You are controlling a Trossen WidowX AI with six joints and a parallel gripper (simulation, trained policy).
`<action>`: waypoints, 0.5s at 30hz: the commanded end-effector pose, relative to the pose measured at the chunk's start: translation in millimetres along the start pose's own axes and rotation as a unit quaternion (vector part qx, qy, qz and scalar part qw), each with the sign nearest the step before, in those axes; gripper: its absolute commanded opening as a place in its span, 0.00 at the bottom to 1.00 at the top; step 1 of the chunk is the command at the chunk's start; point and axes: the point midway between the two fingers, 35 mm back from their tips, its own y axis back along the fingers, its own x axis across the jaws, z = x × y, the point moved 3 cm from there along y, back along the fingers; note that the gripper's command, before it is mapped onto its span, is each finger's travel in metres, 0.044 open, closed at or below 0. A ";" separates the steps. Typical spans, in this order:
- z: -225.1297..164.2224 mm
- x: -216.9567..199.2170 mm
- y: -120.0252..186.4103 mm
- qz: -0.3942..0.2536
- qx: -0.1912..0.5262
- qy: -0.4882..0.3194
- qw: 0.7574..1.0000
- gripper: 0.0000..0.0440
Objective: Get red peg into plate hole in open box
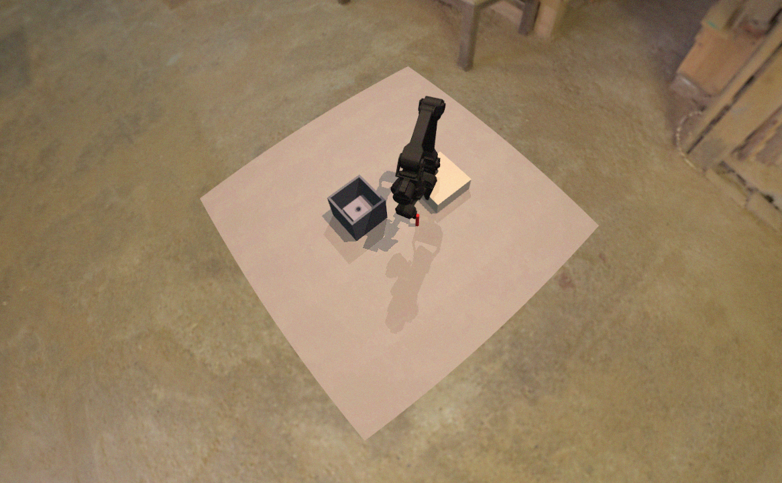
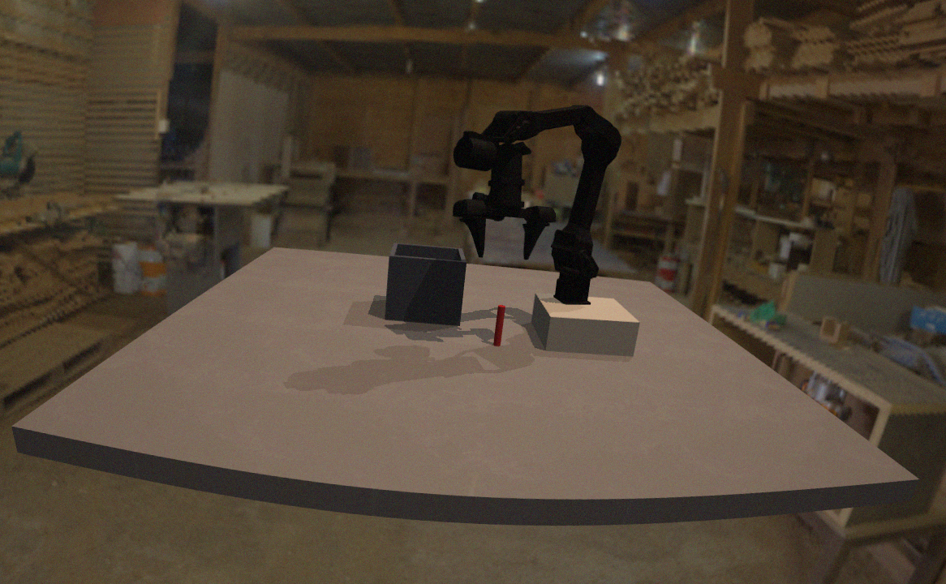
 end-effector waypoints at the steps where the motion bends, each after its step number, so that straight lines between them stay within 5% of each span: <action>1: 2.7 -5.1 -14.0 -0.027 -0.016 -0.001 0.999 1.00; 15: 19.8 -16.5 -64.3 -0.080 -0.065 0.017 0.994 0.99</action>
